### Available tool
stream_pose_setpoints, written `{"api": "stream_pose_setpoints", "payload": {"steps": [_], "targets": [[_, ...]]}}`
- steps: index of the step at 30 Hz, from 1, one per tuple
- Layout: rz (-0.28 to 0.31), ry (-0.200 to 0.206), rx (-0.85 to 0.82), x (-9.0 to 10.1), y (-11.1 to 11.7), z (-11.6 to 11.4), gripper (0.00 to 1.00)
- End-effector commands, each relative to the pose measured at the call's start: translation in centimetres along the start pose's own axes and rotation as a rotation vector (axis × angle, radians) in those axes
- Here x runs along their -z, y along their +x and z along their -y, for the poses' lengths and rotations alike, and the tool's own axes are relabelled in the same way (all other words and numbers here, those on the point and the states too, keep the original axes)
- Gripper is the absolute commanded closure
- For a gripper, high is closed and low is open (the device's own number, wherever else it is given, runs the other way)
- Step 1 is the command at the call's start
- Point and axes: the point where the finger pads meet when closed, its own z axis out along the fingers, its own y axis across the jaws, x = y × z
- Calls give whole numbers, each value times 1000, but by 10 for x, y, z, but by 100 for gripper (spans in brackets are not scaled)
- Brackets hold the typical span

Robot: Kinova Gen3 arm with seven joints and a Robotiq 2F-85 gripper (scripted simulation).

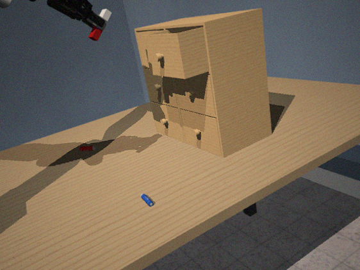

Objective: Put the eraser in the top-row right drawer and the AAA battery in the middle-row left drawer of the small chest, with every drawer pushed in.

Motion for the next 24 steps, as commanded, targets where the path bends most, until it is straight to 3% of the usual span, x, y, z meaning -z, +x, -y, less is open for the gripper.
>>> {"api": "stream_pose_setpoints", "payload": {"steps": [1, 24], "targets": [[1, 0, -1, 0, 1, 0, 81], [42, 0, -1, 0, 2, 0, 81]]}}
